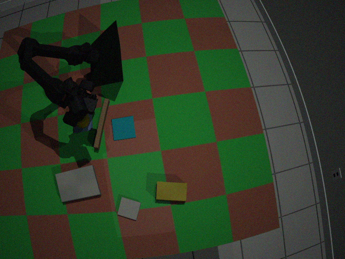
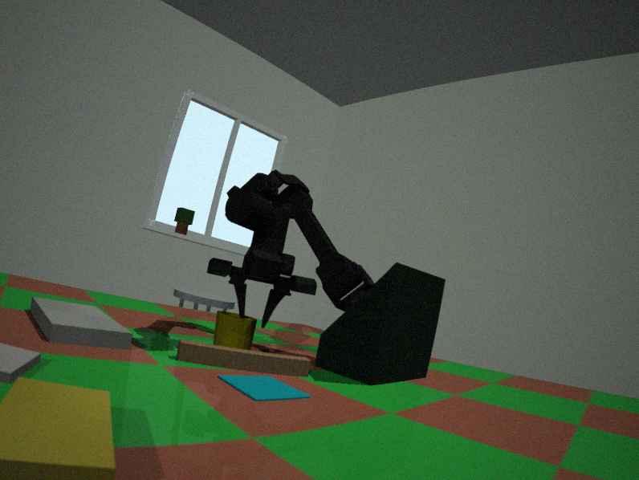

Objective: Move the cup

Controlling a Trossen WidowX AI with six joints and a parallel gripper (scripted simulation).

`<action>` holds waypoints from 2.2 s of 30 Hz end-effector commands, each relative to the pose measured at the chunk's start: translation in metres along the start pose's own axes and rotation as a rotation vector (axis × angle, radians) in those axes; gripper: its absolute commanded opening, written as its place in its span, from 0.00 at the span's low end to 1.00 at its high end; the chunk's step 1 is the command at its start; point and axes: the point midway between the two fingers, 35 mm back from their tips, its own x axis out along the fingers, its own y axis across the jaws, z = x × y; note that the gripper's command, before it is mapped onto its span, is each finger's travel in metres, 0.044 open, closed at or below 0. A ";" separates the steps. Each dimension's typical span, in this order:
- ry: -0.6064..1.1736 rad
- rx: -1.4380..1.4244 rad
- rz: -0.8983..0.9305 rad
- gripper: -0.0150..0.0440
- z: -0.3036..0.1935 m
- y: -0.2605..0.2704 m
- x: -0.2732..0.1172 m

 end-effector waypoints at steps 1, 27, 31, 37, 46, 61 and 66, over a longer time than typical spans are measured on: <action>0.005 -0.005 -0.002 0.54 -0.001 0.001 0.007; 0.006 0.000 -0.001 0.41 -0.003 0.001 0.024; 0.006 0.000 -0.001 0.37 -0.003 0.001 0.024; 0.006 0.000 -0.001 0.30 -0.003 0.001 0.024; 0.004 -0.001 -0.001 0.25 -0.001 0.001 0.014; 0.007 -0.005 -0.002 0.25 -0.001 0.002 -0.030; 0.010 -0.010 -0.005 0.25 -0.001 0.003 -0.027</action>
